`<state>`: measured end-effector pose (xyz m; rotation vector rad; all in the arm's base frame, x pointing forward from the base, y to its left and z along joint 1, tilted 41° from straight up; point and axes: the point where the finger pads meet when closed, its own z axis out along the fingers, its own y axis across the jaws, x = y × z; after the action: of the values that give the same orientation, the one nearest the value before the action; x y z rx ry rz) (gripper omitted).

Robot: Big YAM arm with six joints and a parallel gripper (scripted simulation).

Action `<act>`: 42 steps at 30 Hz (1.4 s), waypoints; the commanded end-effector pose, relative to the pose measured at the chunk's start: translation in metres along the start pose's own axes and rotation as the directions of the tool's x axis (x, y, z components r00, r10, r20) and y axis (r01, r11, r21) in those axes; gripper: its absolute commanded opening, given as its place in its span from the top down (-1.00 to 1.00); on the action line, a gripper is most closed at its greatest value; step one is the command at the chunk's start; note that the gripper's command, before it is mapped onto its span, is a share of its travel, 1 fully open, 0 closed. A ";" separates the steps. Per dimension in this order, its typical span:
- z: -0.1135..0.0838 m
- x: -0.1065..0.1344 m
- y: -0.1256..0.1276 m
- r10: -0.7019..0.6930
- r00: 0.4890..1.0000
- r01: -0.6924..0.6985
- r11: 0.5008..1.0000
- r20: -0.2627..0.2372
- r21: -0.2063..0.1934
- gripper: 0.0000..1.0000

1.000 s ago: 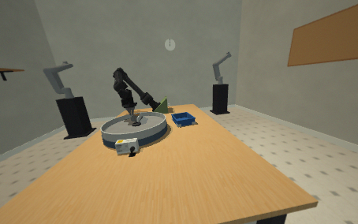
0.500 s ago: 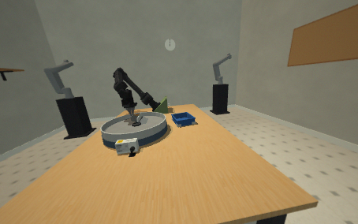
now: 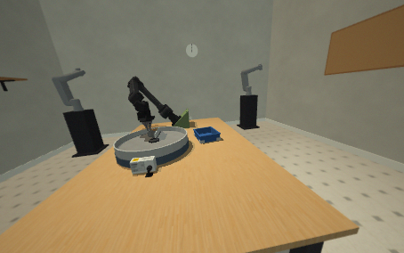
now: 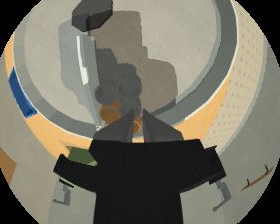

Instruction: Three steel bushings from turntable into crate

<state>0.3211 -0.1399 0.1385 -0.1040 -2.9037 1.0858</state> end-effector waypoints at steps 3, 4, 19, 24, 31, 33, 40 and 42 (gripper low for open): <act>-0.004 -0.006 -0.003 0.004 1.000 -0.004 1.000 0.024 0.002 0.74; -0.004 -0.006 -0.003 0.004 1.000 -0.004 1.000 0.024 0.002 0.74; 0.010 -0.001 -0.001 -0.001 1.000 0.001 1.000 -0.005 0.002 0.74; 0.010 -0.007 -0.002 0.000 1.000 0.000 1.000 0.014 0.002 0.74; 0.003 -0.009 -0.004 0.005 0.999 -0.005 1.000 0.034 0.003 0.74; 0.003 -0.009 -0.004 0.005 0.999 -0.005 1.000 0.034 0.003 0.74; 0.003 -0.009 -0.004 0.005 0.999 -0.005 1.000 0.034 0.003 0.74; 0.003 -0.009 -0.004 0.005 0.999 -0.005 1.000 0.034 0.003 0.74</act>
<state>0.3202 -0.1472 0.1301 -0.1062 -2.9022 1.0852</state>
